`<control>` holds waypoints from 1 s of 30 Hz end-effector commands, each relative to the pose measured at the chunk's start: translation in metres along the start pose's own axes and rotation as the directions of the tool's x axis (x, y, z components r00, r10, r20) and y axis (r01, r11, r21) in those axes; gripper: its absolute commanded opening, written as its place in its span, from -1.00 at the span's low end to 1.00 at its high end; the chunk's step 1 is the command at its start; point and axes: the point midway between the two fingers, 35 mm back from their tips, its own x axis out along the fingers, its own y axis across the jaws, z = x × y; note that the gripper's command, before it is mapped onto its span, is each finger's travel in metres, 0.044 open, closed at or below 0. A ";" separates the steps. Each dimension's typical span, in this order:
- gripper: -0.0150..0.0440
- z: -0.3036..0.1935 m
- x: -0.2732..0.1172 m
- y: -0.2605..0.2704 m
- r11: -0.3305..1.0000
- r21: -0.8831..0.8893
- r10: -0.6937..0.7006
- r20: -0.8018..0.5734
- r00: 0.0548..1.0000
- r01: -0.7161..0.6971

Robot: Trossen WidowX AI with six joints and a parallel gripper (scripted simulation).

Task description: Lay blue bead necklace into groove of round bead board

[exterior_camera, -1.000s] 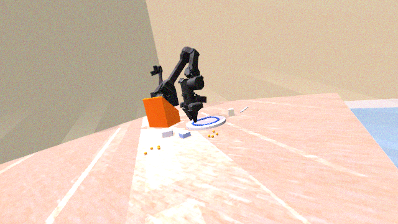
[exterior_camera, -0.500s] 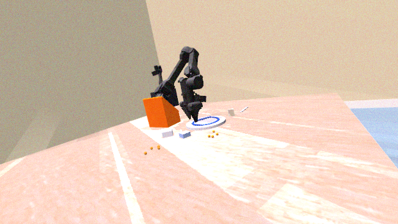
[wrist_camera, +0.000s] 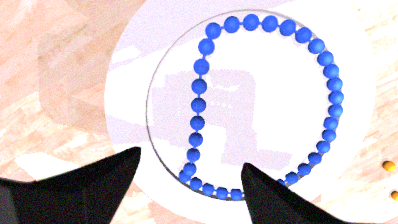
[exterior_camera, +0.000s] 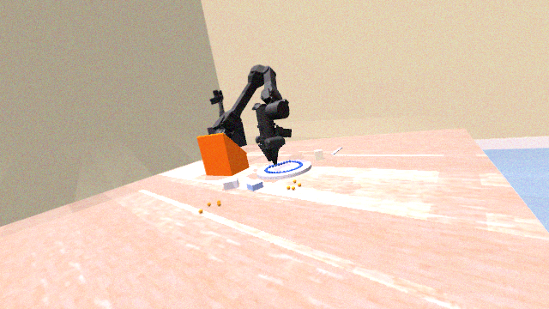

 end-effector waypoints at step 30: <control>-0.08 0.070 -0.002 0.003 0.990 0.138 -0.010 0.012 1.000 0.008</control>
